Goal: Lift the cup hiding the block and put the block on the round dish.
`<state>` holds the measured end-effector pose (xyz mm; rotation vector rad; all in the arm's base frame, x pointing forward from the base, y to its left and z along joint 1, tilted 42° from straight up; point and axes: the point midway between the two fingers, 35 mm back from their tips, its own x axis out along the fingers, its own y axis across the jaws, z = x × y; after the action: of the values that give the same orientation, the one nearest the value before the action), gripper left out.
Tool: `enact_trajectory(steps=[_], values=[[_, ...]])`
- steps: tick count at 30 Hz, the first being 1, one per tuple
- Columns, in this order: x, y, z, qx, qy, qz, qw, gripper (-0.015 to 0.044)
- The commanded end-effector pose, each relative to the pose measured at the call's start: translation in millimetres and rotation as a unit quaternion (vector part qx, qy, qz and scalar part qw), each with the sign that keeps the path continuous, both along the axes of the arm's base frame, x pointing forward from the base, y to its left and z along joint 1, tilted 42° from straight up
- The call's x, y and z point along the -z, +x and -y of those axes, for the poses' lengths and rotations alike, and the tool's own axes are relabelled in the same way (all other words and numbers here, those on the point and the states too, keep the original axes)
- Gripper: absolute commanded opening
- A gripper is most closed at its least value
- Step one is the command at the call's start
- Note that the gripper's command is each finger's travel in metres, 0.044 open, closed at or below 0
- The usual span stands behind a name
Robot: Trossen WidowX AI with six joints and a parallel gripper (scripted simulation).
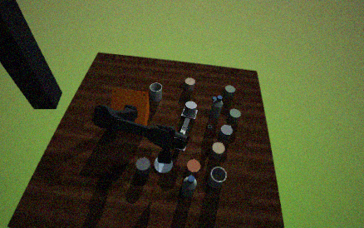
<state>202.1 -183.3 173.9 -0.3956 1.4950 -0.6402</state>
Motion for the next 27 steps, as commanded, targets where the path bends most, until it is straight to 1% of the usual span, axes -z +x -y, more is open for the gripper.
enact_trajectory(steps=[1,4,9,10,18,27], values=[[4.8,11.1,-8.4,0.058,-0.001,0.041,0.997,0.026],[8.1,18.7,-15.3,0.098,-0.001,0.072,0.993,0.026],[19.3,31.8,-30.5,0.046,0.004,0.045,0.998,0.026],[20.3,33.2,-31.9,0.052,0.003,0.049,0.997,0.026],[24.5,41.2,-38.6,0.139,-0.007,0.103,0.985,0.026],[30.9,52.7,-48.9,0.261,-0.028,0.184,0.947,0.026]])
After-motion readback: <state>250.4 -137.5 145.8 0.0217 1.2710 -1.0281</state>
